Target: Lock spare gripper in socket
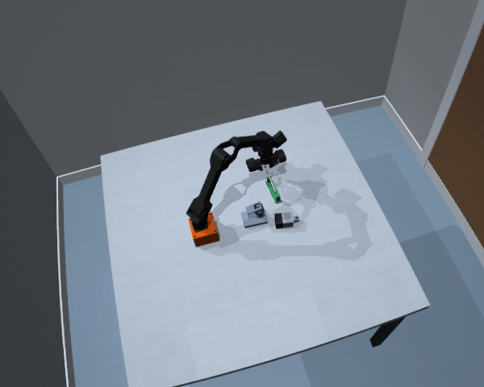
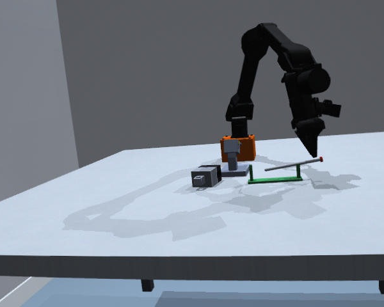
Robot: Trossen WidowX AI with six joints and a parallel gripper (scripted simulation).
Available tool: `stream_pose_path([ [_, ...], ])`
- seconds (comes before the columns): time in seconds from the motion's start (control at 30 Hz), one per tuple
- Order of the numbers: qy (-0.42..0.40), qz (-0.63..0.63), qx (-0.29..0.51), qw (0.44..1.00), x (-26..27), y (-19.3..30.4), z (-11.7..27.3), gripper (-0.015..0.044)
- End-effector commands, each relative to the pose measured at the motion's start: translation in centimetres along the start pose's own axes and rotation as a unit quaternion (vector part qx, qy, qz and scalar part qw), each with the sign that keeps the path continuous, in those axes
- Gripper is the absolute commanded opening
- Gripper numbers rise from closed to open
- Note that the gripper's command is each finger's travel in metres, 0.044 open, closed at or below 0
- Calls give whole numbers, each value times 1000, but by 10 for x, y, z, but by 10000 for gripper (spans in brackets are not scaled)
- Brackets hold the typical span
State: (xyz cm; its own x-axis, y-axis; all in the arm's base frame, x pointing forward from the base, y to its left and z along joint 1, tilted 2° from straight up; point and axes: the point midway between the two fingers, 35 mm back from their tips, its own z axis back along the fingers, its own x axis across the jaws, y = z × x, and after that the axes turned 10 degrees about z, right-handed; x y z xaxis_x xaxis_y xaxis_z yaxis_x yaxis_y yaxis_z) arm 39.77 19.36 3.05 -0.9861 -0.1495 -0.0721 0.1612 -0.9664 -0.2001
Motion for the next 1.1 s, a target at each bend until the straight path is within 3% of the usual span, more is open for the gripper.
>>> stream_pose_path([
  [0.0,0,0,0,1000,-1,-2,11,200],
  [0.4,-4,-1,1,1000,-2,-7,38,200],
  [0.57,-4,-1,1,1000,-1,-5,30,331],
  [0.77,-10,-2,18,1000,2,42,88,180],
  [1.07,-11,-2,21,1000,4,49,97,180],
])
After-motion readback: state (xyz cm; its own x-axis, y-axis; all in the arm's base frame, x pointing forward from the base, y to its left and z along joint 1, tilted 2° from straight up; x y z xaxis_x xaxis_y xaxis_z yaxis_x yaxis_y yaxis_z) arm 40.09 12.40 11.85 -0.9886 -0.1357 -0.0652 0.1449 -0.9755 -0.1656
